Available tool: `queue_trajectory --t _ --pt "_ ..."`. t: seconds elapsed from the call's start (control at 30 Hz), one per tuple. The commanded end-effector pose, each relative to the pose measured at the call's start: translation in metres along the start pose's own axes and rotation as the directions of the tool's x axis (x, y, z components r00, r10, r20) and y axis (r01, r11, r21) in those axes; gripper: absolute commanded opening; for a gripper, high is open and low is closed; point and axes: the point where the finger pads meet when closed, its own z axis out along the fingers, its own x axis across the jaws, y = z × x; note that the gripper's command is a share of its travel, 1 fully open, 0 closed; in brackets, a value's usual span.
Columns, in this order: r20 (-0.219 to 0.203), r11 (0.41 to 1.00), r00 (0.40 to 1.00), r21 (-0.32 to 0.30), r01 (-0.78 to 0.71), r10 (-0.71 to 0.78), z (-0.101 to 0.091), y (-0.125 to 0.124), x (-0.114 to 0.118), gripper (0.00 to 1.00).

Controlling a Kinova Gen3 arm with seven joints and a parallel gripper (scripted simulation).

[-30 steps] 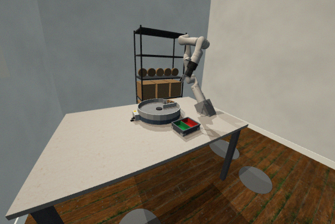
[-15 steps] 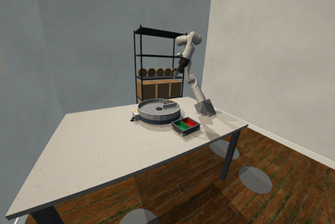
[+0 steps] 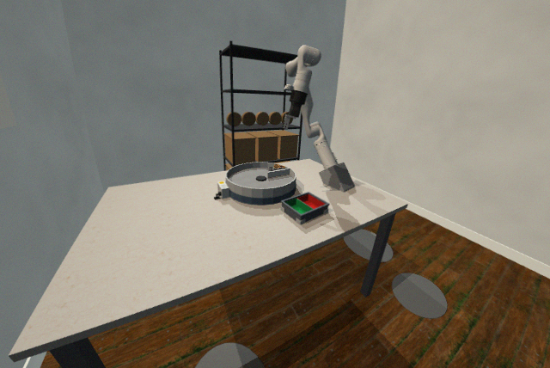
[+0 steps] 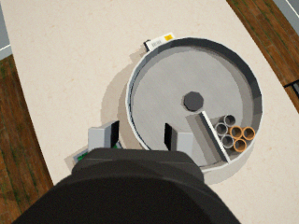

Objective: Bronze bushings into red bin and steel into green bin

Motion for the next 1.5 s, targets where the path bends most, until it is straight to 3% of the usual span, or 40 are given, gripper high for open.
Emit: queue_trajectory --t 0.0,0.03,0.1,0.17,1.47 --pt "-0.038 0.996 0.999 -0.09 -0.02 0.016 0.0042 -0.0059 0.0031 1.0" --pt "-0.048 0.991 0.999 -0.128 -0.026 0.02 0.0041 -0.0064 0.0034 1.0" --pt "-0.048 0.991 0.999 -0.128 -0.026 0.02 0.0041 -0.0064 0.0034 1.0" --pt "-0.068 0.978 0.997 -0.205 -0.038 0.025 0.004 -0.0075 0.004 1.0" --pt "-0.056 0.98 0.998 -0.195 -0.042 0.032 0.0018 -0.0088 0.002 1.0"
